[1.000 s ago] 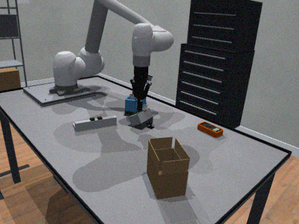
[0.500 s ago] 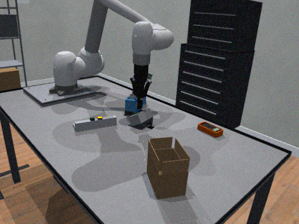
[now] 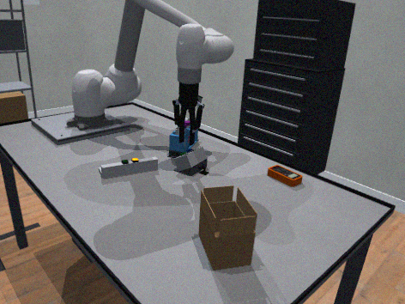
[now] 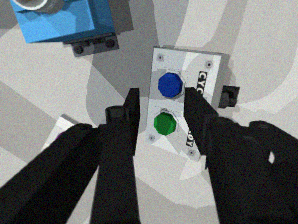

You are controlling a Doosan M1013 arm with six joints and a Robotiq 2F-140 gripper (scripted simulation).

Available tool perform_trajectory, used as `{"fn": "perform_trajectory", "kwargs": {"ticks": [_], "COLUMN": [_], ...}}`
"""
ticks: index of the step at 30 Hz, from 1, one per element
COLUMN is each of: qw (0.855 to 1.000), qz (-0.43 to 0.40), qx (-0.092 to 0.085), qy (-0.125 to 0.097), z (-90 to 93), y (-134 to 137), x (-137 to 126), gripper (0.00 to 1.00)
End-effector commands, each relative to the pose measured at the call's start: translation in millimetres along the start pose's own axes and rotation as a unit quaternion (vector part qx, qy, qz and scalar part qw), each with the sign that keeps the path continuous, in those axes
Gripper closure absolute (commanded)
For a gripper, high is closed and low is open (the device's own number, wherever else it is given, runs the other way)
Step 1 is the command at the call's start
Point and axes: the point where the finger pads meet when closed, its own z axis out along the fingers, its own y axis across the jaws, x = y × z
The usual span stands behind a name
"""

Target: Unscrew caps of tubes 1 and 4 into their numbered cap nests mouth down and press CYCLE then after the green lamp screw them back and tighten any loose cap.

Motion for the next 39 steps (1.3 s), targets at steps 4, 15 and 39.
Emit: {"fn": "perform_trajectory", "kwargs": {"ticks": [4, 15, 39], "qw": [0.980, 0.897, 0.889], "qz": [-0.199, -0.442, -0.459], "qx": [-0.003, -0.003, -0.004], "qy": [0.002, 0.001, 0.002], "z": [3.5, 9.3, 23.6], "y": [-28, -65, -157], "x": [-30, -67, -161], "gripper": [0.00, 0.00, 0.00]}}
